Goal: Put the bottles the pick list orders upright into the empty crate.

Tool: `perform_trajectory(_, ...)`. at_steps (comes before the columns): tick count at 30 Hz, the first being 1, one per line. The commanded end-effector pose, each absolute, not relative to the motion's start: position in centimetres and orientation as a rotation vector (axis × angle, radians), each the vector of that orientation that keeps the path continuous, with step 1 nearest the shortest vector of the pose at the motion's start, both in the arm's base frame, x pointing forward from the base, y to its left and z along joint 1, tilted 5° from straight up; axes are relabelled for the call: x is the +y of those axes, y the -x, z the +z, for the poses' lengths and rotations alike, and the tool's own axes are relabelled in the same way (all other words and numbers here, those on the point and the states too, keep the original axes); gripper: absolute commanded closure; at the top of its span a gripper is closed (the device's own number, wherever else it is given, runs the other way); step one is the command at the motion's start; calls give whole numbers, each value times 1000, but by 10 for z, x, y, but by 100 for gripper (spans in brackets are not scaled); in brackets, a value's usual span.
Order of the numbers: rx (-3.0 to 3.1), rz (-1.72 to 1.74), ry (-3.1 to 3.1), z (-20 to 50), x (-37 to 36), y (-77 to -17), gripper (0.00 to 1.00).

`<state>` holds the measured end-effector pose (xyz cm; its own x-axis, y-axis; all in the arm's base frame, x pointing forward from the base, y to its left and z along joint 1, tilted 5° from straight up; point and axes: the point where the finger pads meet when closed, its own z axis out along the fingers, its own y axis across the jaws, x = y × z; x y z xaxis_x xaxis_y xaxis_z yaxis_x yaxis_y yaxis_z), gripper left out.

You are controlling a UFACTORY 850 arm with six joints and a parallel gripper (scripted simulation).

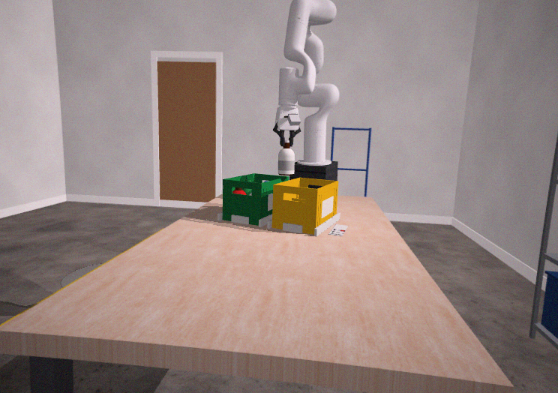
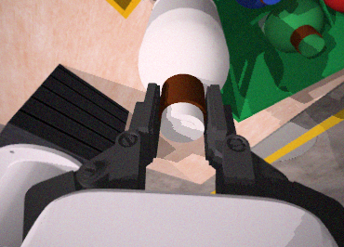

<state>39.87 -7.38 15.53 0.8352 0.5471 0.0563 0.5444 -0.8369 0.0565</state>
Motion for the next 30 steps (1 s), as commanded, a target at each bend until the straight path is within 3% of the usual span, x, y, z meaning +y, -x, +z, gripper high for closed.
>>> perform_trajectory(1,883,110,-2971,156,-65,-402,100)
perform_trajectory(30,883,110,-2971,156,-16,-412,100)
